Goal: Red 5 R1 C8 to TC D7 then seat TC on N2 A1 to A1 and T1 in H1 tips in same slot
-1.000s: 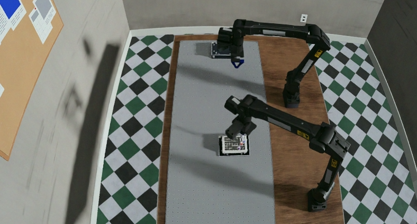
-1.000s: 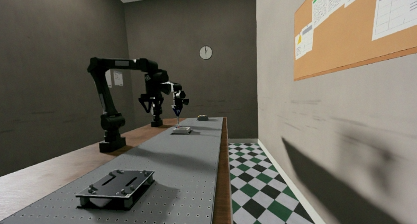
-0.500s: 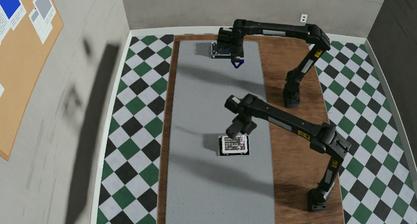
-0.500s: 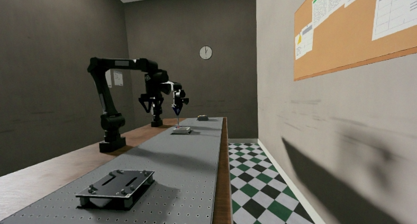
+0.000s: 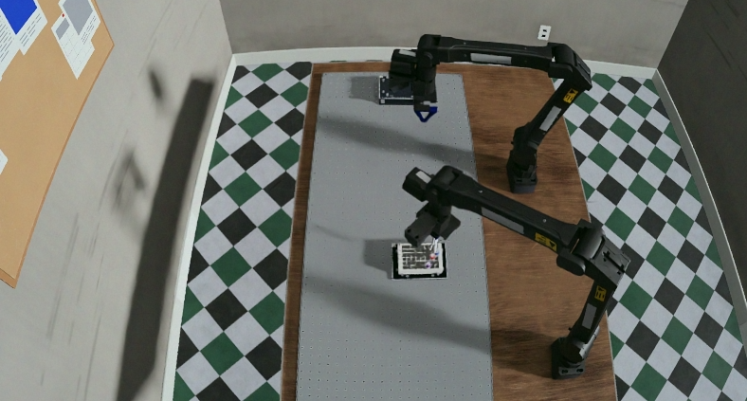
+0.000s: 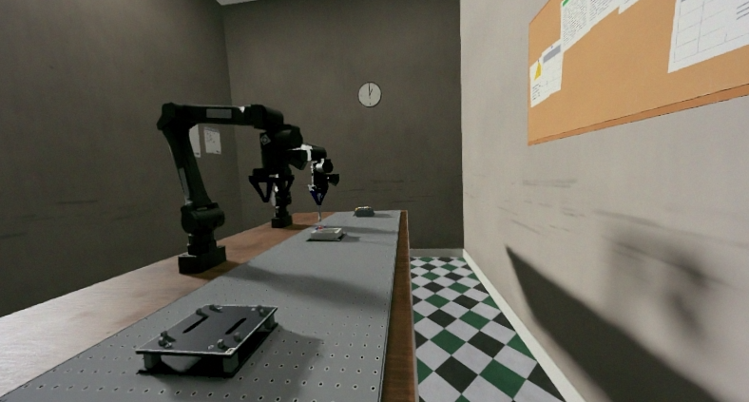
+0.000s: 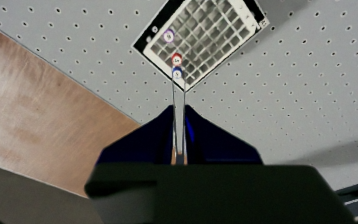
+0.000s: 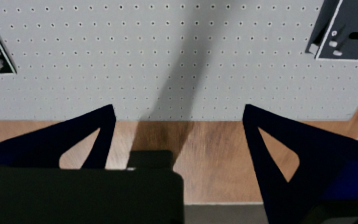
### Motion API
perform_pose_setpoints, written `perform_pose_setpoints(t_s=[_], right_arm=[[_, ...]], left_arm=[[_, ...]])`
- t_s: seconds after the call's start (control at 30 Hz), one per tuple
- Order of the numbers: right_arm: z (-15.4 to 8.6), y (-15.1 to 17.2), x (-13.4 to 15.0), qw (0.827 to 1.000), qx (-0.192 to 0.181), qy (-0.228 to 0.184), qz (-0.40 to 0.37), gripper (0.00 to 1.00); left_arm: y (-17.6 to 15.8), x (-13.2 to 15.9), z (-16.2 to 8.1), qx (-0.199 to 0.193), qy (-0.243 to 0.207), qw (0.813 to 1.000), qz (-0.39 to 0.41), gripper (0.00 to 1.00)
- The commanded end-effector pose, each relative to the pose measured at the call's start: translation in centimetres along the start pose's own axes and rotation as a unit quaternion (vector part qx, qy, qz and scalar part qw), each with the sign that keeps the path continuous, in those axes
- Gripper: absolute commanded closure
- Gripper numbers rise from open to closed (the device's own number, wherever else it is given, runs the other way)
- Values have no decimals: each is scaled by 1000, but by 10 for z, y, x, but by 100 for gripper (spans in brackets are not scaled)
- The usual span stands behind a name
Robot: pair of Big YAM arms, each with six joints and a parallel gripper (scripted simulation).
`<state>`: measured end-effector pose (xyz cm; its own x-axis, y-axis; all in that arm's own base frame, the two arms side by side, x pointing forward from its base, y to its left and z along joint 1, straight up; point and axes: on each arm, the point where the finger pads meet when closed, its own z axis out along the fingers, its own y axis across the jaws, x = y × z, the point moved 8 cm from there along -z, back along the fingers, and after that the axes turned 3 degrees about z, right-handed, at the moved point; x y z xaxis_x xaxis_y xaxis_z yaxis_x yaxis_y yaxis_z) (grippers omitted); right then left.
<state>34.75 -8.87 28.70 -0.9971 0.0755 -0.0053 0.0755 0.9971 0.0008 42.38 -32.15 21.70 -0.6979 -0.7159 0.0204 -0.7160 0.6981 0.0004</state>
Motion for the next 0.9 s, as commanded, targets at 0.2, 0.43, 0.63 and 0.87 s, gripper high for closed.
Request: perform_pose_setpoints(t_s=[0.2, 0.43, 0.63, 0.87], right_arm=[[-11, -1, -7, 1000, 3, -15, 1, 0], [-11, -1, -7, 1000, 3, -15, 1, 0], [-11, -1, -7, 1000, 3, -15, 1, 0], [-11, -1, -7, 1000, 3, -15, 1, 0]], left_arm=[[-9, -6, -29, 26, -2, 1000, 1, 89], [-6, -6, -23, 15, 0, 1000, 0, 90], [-2, -6, -17, 9, 1, 1000, 0, 92], [0, -6, -16, 8, 1, 1000, 0, 92]])
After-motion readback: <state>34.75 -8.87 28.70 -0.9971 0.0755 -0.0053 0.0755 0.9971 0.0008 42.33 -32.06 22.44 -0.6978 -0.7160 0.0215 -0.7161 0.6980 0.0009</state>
